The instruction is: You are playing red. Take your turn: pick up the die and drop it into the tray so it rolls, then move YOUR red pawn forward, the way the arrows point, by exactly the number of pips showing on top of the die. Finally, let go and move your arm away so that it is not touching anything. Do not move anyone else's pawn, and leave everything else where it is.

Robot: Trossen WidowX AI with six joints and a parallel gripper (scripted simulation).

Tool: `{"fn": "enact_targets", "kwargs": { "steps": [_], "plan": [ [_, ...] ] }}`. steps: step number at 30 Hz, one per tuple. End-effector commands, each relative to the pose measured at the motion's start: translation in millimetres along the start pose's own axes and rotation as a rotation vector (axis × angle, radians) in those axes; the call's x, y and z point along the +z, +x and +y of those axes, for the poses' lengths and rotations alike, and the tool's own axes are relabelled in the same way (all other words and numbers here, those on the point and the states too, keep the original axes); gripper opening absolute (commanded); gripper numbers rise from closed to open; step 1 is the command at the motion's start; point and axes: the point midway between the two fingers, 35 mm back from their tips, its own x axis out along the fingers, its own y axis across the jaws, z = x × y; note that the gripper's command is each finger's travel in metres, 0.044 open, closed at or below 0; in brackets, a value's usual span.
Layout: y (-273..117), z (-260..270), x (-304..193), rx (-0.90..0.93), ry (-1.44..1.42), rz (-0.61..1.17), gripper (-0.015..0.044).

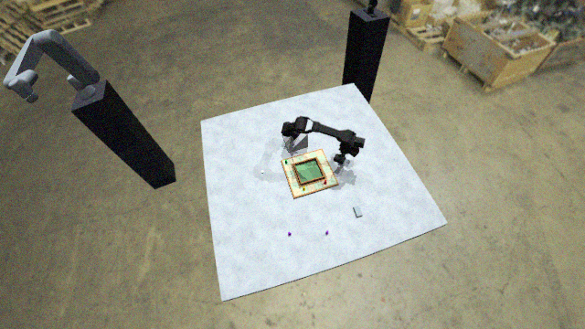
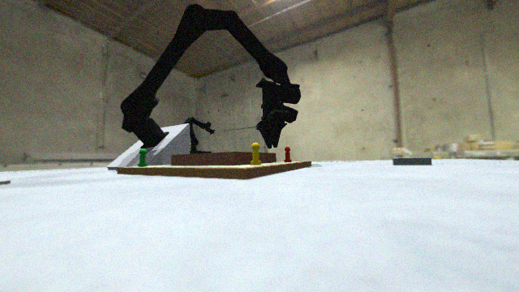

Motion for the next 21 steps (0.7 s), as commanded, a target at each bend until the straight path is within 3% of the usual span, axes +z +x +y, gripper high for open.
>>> {"fn": "enact_targets", "kwargs": {
  "steps": [1, 21],
  "plan": [
    [-1, -2, -4, -0.006, 0.007, 0.002, 0.0275],
    [33, -3, -4, -0.007, 0.007, 0.002, 0.0275]
  ]
}}
